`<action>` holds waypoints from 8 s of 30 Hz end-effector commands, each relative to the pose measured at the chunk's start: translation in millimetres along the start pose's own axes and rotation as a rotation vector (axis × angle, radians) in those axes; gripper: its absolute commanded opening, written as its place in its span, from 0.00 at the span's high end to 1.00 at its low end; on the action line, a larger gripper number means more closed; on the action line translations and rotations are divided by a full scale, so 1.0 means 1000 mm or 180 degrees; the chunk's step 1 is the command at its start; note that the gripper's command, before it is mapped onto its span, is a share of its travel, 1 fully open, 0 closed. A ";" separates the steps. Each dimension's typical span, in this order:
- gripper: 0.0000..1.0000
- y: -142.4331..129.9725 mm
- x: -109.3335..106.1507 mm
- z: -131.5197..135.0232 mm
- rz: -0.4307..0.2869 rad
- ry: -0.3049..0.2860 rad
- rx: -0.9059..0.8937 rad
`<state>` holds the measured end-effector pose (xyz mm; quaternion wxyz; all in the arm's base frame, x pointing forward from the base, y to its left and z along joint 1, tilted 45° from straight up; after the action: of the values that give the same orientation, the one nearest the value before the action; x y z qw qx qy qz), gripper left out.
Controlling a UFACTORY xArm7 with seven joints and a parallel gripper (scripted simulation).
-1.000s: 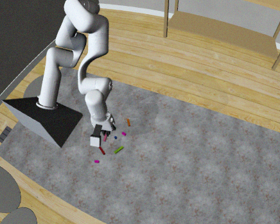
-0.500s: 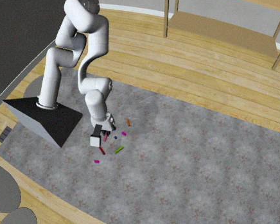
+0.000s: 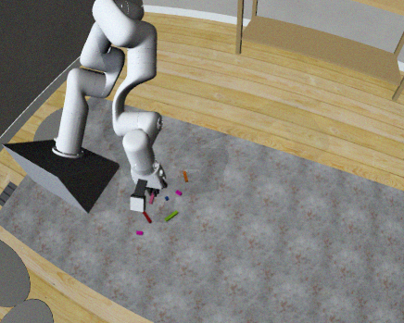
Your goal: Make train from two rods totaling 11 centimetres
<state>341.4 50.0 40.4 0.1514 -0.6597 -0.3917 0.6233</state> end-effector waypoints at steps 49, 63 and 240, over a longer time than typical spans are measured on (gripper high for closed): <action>0.96 0.038 -0.105 -0.021 -0.0048 0.0048 0.1282; 0.96 0.081 -0.106 -0.035 -0.0068 0.0047 0.2573; 0.96 0.151 -0.003 -0.048 0.0001 0.0014 0.4516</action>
<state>435.3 -34.6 -53.4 0.5447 -0.4015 0.1082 0.7283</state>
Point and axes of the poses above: the point where the finger pads meet when closed, its own x axis out along the fingers, its own z axis across the jaws, y = z × x, the point moved 10 cm from there along -x, back along the fingers, and after that the axes turned 1 degree about -x, right-handed, at the moved point
